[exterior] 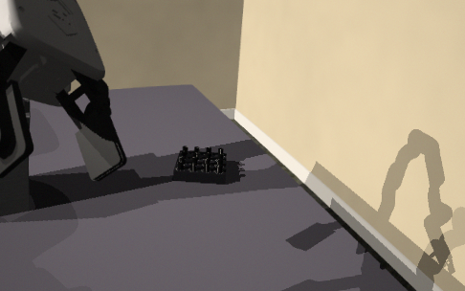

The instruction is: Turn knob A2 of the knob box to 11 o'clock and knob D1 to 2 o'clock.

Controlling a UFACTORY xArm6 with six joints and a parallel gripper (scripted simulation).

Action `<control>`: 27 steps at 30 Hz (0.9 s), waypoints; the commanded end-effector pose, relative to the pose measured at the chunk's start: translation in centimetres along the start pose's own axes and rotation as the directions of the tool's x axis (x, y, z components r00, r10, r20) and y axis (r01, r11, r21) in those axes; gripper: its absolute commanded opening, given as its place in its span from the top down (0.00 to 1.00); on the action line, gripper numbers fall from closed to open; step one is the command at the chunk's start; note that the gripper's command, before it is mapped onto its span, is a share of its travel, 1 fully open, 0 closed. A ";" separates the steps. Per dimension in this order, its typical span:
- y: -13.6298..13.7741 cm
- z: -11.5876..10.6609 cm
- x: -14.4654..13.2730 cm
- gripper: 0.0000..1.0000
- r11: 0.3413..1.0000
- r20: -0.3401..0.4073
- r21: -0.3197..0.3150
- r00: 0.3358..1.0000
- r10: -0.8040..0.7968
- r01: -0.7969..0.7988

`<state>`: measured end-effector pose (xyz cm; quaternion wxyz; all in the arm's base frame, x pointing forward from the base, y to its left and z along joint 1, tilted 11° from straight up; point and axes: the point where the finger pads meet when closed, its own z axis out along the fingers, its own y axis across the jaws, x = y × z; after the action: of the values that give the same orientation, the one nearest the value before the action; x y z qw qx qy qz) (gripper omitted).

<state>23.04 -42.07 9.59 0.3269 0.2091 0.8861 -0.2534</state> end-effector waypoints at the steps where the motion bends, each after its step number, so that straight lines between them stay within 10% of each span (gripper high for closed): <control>1: 0.2 0.1 -0.3 0.00 1.000 0.004 -0.008 1.000 -0.019 0.019; 13: 4.9 0.9 -1.3 0.00 0.955 0.027 -0.141 0.965 -0.260 0.262; 27: 12.0 1.6 -2.4 0.00 0.745 0.136 -0.296 0.799 -0.586 0.598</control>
<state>30.51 -35.41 6.86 0.2846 -0.0824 0.9307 -0.2146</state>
